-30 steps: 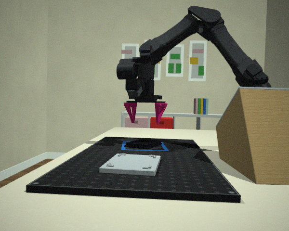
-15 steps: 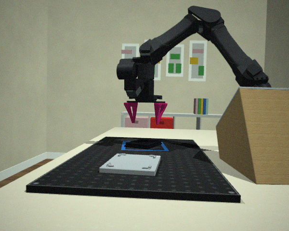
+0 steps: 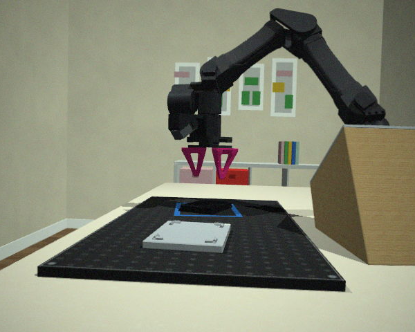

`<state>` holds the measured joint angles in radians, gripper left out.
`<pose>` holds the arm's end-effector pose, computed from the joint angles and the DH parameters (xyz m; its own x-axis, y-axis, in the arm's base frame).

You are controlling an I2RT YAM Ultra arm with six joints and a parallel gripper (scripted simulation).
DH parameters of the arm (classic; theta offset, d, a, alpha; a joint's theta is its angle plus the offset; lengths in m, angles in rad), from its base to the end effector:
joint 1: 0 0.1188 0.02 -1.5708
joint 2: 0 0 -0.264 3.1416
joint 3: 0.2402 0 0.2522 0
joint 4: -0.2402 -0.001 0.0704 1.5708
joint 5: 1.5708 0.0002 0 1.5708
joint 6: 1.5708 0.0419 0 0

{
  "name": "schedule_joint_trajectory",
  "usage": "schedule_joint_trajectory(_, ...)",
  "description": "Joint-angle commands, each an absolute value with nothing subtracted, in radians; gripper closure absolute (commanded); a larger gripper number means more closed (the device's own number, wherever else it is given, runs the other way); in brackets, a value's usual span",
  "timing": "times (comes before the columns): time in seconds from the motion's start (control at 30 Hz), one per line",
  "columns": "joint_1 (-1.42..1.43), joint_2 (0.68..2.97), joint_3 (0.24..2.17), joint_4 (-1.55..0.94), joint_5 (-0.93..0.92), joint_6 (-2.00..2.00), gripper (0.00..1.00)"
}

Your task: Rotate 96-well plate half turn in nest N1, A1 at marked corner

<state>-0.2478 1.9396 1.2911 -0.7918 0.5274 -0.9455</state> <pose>0.3444 -0.1079 0.1592 -0.7860 -0.5238 0.3284 -0.6181 0.6781 -0.3976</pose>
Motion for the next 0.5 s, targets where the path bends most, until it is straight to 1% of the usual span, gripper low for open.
schedule_joint_trajectory(0.0,-0.236,1.928,1.298,-0.792,0.527,-0.781,0.00)
schedule_joint_trajectory(0.17,-0.236,1.928,1.298,-0.792,0.527,-0.681,0.00)
schedule_joint_trajectory(0.47,-0.236,1.928,1.298,-0.792,0.527,-0.381,0.00)
